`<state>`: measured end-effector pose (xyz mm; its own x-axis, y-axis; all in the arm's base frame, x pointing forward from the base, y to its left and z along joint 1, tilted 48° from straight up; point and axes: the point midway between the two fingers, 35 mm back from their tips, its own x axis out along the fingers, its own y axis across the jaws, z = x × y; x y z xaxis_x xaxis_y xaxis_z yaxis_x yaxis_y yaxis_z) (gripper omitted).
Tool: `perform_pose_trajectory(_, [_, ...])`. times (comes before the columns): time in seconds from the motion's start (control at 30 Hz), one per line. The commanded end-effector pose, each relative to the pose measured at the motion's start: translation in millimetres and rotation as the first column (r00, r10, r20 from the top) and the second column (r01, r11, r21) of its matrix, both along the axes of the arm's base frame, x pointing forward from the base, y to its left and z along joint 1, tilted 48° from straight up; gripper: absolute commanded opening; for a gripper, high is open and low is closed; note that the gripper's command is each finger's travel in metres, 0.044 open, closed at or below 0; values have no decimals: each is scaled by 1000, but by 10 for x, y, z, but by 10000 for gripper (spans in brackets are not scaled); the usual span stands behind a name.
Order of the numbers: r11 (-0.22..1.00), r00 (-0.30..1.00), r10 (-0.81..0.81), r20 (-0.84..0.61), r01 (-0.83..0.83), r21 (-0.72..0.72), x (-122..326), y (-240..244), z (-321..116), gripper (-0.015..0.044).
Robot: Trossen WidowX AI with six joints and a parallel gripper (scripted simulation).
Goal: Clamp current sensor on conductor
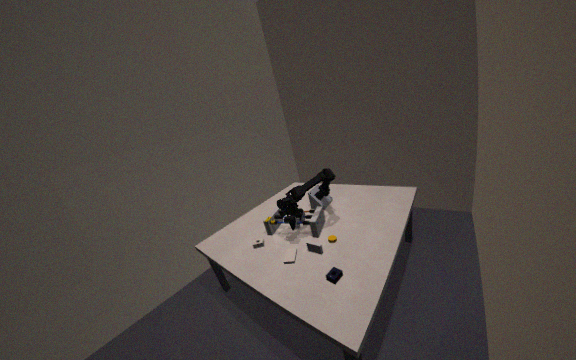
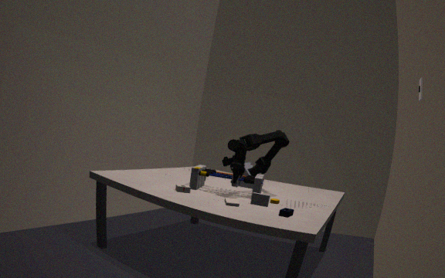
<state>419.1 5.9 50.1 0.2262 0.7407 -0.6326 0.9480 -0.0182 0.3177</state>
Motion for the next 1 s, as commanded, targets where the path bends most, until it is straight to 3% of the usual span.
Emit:
perform_pose_trajectory(0.0, [1000,1000,4,8,-4,-4,17,-1,-2,0])
perform_pose_trajectory(0.97, [999,999,-41,23,40,21,-3,-96,85,0])
